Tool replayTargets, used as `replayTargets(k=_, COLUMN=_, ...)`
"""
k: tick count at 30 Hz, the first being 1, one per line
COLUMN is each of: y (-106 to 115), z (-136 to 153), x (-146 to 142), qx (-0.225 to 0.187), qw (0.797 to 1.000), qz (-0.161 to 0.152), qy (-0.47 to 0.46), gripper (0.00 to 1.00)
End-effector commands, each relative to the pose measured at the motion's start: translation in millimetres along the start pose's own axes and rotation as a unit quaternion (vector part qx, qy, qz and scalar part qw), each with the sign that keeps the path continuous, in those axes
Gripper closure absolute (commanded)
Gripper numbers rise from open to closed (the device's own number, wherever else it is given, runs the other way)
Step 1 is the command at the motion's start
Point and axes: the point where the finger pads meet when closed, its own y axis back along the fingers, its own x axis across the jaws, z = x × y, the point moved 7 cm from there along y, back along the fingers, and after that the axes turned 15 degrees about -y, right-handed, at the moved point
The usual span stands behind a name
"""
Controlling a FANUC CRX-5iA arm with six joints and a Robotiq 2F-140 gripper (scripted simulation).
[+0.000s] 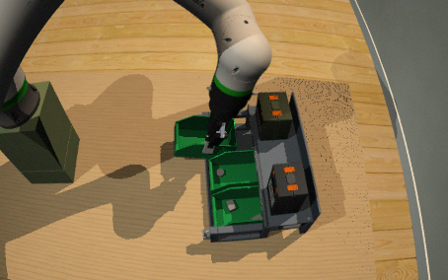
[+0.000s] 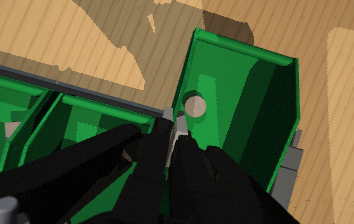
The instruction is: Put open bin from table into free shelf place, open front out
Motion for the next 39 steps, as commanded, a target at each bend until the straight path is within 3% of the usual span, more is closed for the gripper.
replayTargets(k=1, y=0, z=1, x=0, qx=-0.001, qw=1.0, qz=0.0, qy=0.0, gripper=1.0)
replayTargets(k=39, y=1, z=13, x=3, qx=-0.024, qw=1.0, qz=0.006, qy=0.0, gripper=1.0)
